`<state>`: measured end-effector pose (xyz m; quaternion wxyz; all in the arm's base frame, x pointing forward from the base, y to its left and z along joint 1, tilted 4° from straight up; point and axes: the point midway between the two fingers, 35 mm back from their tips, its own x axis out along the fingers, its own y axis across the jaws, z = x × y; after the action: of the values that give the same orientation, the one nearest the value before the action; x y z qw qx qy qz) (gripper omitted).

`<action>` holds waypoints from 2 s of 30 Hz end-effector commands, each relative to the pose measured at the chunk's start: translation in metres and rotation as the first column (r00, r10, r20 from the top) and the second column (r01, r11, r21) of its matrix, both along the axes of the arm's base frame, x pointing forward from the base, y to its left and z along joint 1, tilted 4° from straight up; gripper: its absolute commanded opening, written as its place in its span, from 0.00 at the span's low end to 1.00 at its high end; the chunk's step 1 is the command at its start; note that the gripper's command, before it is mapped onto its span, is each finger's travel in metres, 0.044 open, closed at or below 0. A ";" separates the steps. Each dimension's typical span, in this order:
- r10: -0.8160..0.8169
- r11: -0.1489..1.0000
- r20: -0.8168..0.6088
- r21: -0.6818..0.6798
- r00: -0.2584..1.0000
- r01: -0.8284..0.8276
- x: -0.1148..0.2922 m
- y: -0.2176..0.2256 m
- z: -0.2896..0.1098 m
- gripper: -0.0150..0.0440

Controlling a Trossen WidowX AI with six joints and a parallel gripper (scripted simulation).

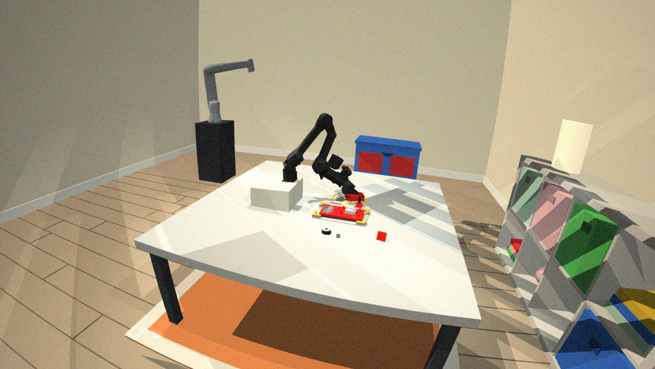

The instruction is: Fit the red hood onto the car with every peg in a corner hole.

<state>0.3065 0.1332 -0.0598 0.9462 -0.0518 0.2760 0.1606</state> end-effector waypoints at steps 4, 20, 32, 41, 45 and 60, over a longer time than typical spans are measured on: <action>0.000 1.000 0.003 -0.007 1.000 0.000 0.000 -0.001 -0.005 1.00; 0.000 1.000 0.006 -0.005 1.000 0.000 -0.002 -0.002 -0.014 1.00; -0.002 1.000 0.004 -0.005 1.000 0.002 -0.002 -0.002 -0.018 1.00; -0.004 1.000 0.002 -0.004 1.000 0.004 -0.002 -0.002 -0.023 1.00; -0.005 1.000 0.001 -0.004 1.000 0.005 -0.002 -0.002 -0.025 1.00; -0.008 1.000 -0.002 -0.003 1.000 0.008 -0.003 -0.002 -0.032 1.00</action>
<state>0.3037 0.1317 -0.0897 0.9461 -0.0527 0.2768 0.1599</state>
